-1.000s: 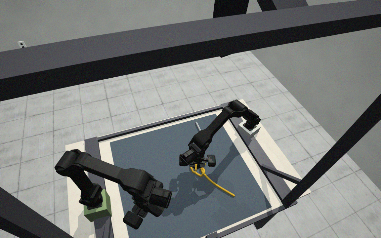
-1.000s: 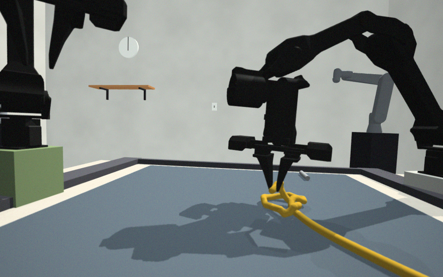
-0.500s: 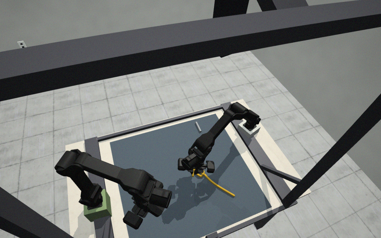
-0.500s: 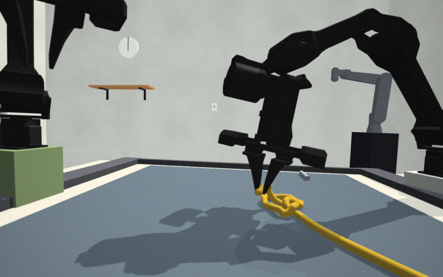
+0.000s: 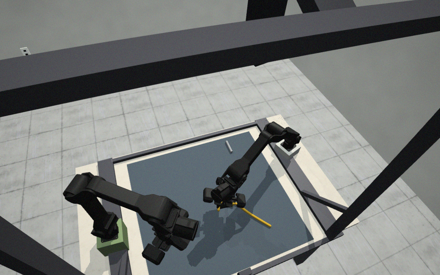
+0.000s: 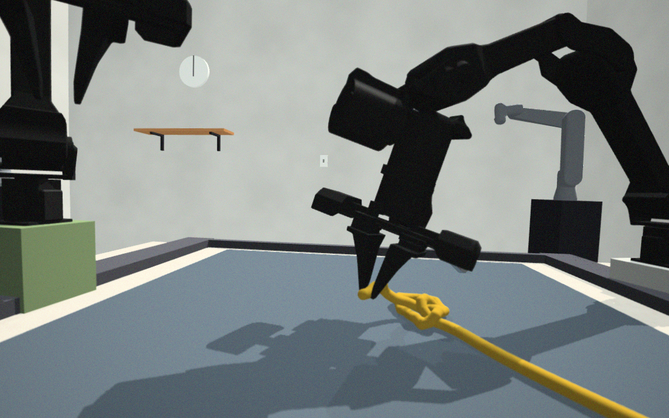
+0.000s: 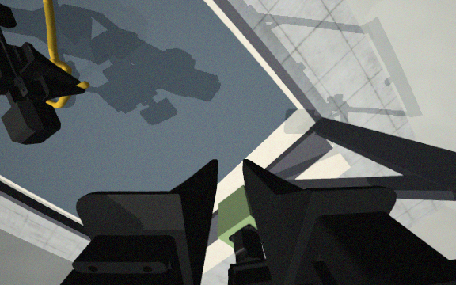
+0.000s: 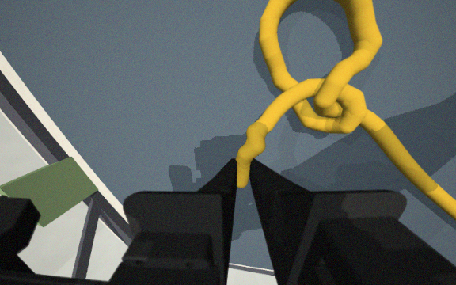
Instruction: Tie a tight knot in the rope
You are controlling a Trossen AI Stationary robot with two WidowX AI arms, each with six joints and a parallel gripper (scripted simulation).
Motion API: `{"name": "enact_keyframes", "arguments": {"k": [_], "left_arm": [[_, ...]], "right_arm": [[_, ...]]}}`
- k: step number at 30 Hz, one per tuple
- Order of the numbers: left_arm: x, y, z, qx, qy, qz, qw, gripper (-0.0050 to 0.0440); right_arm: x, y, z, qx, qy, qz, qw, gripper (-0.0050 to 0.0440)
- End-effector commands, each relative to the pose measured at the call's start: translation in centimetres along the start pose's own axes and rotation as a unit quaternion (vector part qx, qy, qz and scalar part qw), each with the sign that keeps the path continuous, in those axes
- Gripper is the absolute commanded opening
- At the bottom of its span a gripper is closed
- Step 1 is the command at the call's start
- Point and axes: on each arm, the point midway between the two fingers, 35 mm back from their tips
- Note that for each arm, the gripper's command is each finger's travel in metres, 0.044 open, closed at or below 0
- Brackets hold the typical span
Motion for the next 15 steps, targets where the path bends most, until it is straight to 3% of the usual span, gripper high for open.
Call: {"name": "enact_keyframes", "arguments": {"k": [1, 15], "left_arm": [[0.5, 0.0, 0.1, 0.001, 0.005, -0.007, 1.000, 0.0100], [0.5, 0.0, 0.1, 0.001, 0.005, -0.007, 1.000, 0.0100]], "right_arm": [[0.7, -1.8, 0.7, -0.005, 0.025, 0.024, 0.999, 0.0035], [0.2, -4.1, 1.1, -0.008, 0.060, 0.046, 0.997, 0.0035]]}}
Point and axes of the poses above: on each arm, the point midway between the two fingers, 35 mm back from their tips, its own x axis back along the fingers, its own z axis across the jaws, y = z × x, and after that the axes turned 12 degrees about -x, right-handed
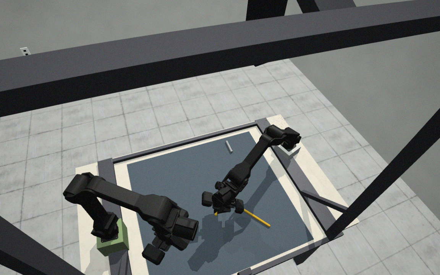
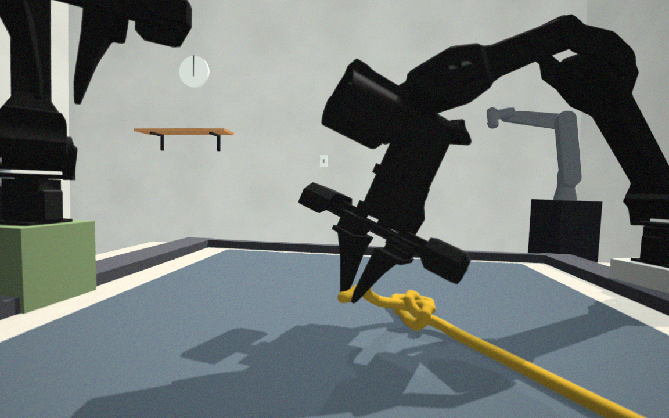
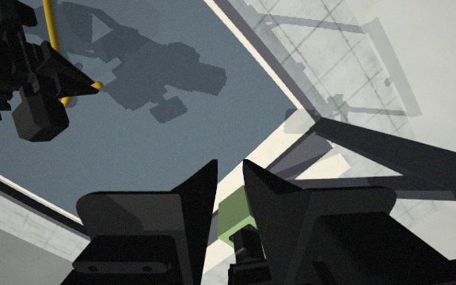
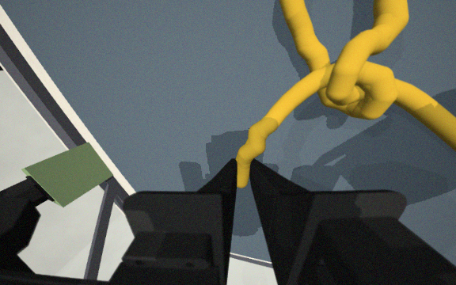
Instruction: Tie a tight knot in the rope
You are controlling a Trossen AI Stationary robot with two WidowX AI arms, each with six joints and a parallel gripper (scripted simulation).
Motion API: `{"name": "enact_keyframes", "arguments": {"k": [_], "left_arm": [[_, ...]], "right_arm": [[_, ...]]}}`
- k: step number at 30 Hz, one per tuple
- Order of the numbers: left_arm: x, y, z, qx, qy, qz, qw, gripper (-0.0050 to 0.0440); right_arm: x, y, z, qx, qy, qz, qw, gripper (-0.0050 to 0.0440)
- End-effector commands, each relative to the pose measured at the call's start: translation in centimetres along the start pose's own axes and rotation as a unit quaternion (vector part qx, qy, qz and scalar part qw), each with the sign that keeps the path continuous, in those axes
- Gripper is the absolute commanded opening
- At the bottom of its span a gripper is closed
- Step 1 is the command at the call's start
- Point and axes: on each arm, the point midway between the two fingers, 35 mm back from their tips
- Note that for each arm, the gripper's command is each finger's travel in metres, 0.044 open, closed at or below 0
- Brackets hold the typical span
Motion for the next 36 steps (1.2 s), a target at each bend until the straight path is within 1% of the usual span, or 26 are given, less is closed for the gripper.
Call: {"name": "enact_keyframes", "arguments": {"k": [1, 6, 10, 18, 24, 31, 36], "left_arm": [[0.5, 0.0, 0.1, 0.001, 0.005, -0.007, 1.000, 0.0100], [0.5, 0.0, 0.1, 0.001, 0.005, -0.007, 1.000, 0.0100], [0.5, 0.0, 0.1, 0.001, 0.005, -0.007, 1.000, 0.0100], [0.5, 0.0, 0.1, 0.001, 0.005, -0.007, 1.000, 0.0100], [0.5, 0.0, 0.1, 0.001, 0.005, -0.007, 1.000, 0.0100], [0.5, 0.0, 0.1, 0.001, 0.005, -0.007, 1.000, 0.0100], [0.5, 0.0, 0.1, 0.001, 0.005, -0.007, 1.000, 0.0100]], "right_arm": [[0.5, -2.1, 0.7, -0.005, 0.028, 0.026, 0.999, 0.0035], [0.1, -3.9, 0.9, -0.009, 0.054, 0.044, 0.998, 0.0035], [0.0, -4.5, 1.0, -0.010, 0.063, 0.051, 0.997, 0.0035], [-0.1, -4.5, 1.0, -0.010, 0.064, 0.051, 0.997, 0.0035], [-1.3, -4.3, 0.6, -0.010, 0.064, 0.051, 0.997, 0.0035], [-1.6, -4.2, 0.5, -0.010, 0.064, 0.051, 0.997, 0.0035], [-2.5, -4.0, 0.2, -0.010, 0.064, 0.051, 0.997, 0.0035]]}}
Point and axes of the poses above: on each arm, the point midway between the two fingers, 35 mm back from their tips, its own x axis back along the fingers, its own z axis across the jaws, y = z × x, and after that the axes turned 12 degrees about -x, right-handed
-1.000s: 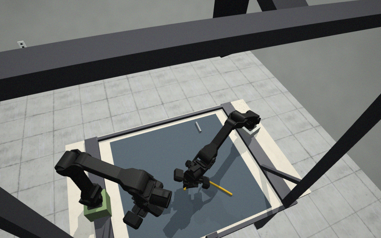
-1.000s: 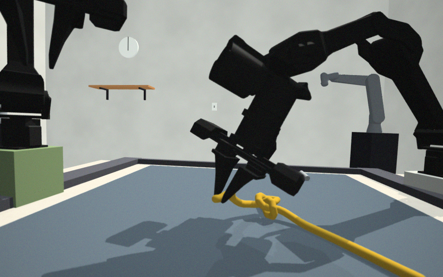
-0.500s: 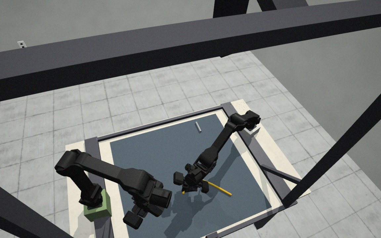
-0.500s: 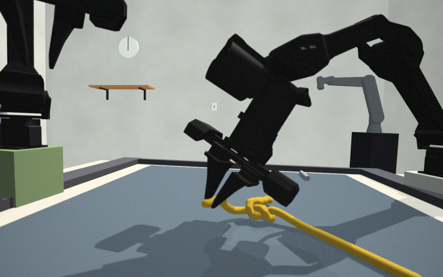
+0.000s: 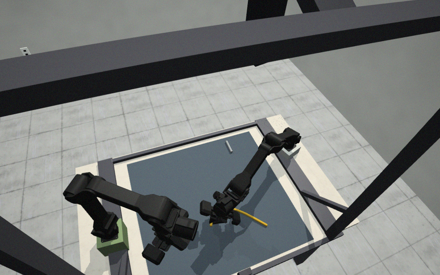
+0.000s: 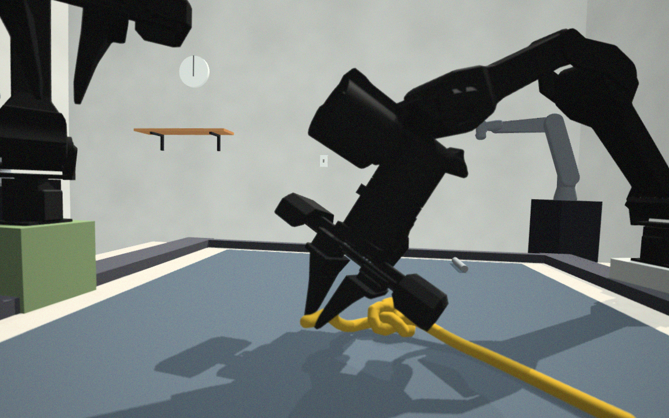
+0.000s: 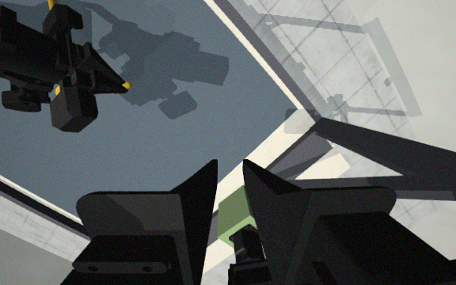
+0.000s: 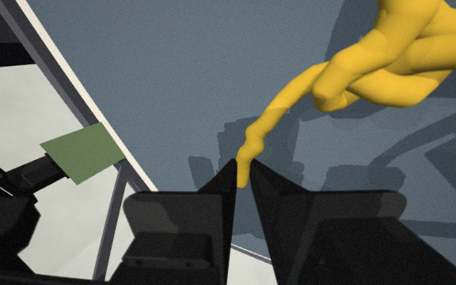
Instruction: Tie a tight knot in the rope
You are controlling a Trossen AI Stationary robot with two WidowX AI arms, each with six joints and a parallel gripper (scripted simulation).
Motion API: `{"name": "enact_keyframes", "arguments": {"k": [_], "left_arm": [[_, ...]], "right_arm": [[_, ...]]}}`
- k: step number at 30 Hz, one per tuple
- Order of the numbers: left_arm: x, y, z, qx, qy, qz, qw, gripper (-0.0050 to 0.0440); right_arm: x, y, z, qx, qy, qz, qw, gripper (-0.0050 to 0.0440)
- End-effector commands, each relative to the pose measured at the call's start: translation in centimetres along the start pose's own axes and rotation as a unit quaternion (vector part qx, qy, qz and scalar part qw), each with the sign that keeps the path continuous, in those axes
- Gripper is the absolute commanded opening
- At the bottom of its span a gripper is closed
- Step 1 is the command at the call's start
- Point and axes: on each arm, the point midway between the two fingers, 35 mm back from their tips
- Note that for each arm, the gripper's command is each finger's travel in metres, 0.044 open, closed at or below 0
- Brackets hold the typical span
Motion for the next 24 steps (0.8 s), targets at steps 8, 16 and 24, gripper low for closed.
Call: {"name": "enact_keyframes", "arguments": {"k": [8, 16, 24], "left_arm": [[0.46, 0.00, 0.05, 0.001, 0.005, -0.007, 1.000, 0.0100], [0.46, 0.00, 0.05, 0.001, 0.005, -0.007, 1.000, 0.0100], [0.46, 0.00, 0.05, 0.001, 0.005, -0.007, 1.000, 0.0100]], "right_arm": [[-0.08, -0.21, 0.12, -0.004, 0.006, 0.008, 1.000, 0.0035], [-0.08, -0.21, 0.12, -0.004, 0.006, 0.008, 1.000, 0.0035], [0.38, -0.36, 0.34, -0.004, 0.006, 0.008, 1.000, 0.0107]]}}
Point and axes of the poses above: on each arm, the point midway between the two fingers, 35 mm back from their tips, its own x axis back along the fingers, its own z axis across the jaws, y = z × x, and after that the axes turned 12 degrees about -x, right-handed
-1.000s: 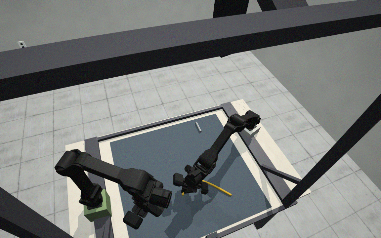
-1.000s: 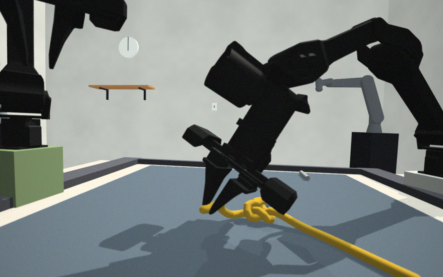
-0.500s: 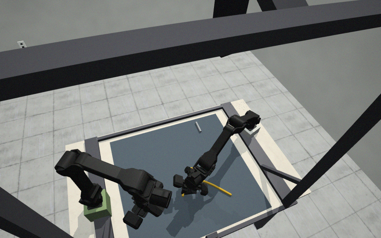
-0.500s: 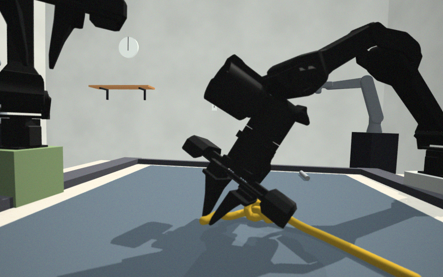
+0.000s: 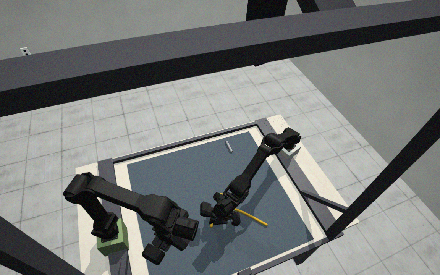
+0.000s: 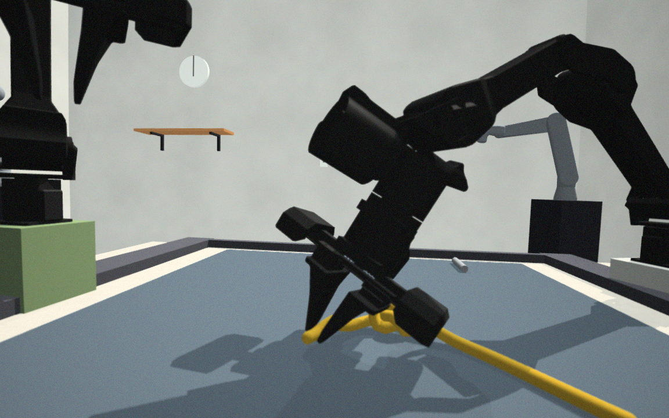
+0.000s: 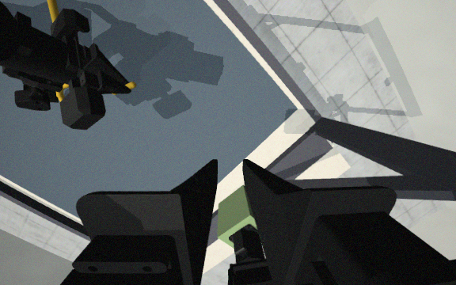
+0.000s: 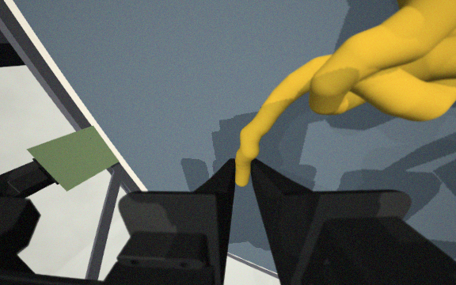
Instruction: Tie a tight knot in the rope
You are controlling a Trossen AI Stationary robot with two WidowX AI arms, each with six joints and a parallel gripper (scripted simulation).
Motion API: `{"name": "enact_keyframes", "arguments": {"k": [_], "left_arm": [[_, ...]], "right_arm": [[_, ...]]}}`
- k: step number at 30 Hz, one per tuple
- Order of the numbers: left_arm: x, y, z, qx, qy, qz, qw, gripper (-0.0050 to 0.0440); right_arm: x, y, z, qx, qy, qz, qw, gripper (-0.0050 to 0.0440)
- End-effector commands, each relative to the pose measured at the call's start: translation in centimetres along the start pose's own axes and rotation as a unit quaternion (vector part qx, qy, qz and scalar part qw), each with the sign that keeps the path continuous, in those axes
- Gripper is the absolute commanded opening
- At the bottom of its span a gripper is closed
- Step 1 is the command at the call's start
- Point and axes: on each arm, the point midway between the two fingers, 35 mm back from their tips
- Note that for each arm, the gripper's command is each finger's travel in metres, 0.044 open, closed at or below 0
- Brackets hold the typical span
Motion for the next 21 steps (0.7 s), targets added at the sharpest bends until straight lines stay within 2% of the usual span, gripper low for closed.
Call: {"name": "enact_keyframes", "arguments": {"k": [1, 3, 5, 16, 21], "left_arm": [[0.46, 0.00, 0.05, 0.001, 0.005, -0.007, 1.000, 0.0100], [0.46, 0.00, 0.05, 0.001, 0.005, -0.007, 1.000, 0.0100], [0.46, 0.00, 0.05, 0.001, 0.005, -0.007, 1.000, 0.0100], [0.46, 0.00, 0.05, 0.001, 0.005, -0.007, 1.000, 0.0100], [0.46, 0.00, 0.05, 0.001, 0.005, -0.007, 1.000, 0.0100]], "right_arm": [[1.88, -1.04, 1.16, -0.005, 0.009, 0.013, 1.000, 0.0131], [2.50, -1.22, 1.44, -0.005, 0.009, 0.013, 1.000, 0.0179], [2.50, -1.22, 1.44, -0.005, 0.009, 0.013, 1.000, 0.0179], [2.71, -1.28, 1.53, -0.005, 0.009, 0.013, 1.000, 0.0440], [2.71, -1.28, 1.53, -0.005, 0.009, 0.013, 1.000, 0.0440]]}}
Point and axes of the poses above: on each arm, the point midway between the two fingers, 35 mm back from their tips, its own x axis back along the fingers, its own z axis across the jaws, y = z × x, and after that the axes turned 12 degrees about -x, right-handed
